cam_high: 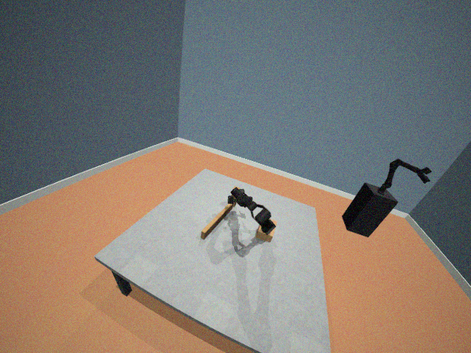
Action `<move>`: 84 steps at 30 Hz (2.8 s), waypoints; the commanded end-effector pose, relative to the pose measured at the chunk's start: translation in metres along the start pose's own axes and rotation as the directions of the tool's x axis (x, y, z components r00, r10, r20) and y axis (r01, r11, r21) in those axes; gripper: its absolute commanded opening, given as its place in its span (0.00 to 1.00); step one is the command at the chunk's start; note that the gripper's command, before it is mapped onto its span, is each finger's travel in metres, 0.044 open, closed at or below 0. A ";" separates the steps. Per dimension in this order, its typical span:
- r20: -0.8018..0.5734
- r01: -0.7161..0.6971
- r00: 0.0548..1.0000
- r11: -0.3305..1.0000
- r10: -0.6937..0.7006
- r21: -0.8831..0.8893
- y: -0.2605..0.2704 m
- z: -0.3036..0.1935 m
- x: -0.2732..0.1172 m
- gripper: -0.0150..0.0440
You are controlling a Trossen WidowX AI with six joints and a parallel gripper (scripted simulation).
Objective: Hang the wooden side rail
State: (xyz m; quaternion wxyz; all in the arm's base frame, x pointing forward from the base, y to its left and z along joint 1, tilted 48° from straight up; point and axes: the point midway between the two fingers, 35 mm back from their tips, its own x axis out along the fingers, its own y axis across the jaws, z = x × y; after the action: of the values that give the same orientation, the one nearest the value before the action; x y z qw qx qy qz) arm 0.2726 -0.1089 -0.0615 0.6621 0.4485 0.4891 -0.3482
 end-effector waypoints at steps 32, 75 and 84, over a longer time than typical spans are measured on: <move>-0.699 -0.572 0.715 -0.569 0.008 -0.591 0.066 0.014 -0.004 1.00; -0.777 -0.410 0.628 -0.827 0.051 -0.385 0.079 -0.020 0.020 1.00; -0.776 -0.410 0.628 -0.826 0.051 -0.386 0.081 -0.030 0.029 1.00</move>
State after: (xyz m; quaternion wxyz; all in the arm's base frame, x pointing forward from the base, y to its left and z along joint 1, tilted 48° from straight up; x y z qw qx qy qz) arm 0.3449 -0.0572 -0.0686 0.6610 -0.2088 0.3147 0.6484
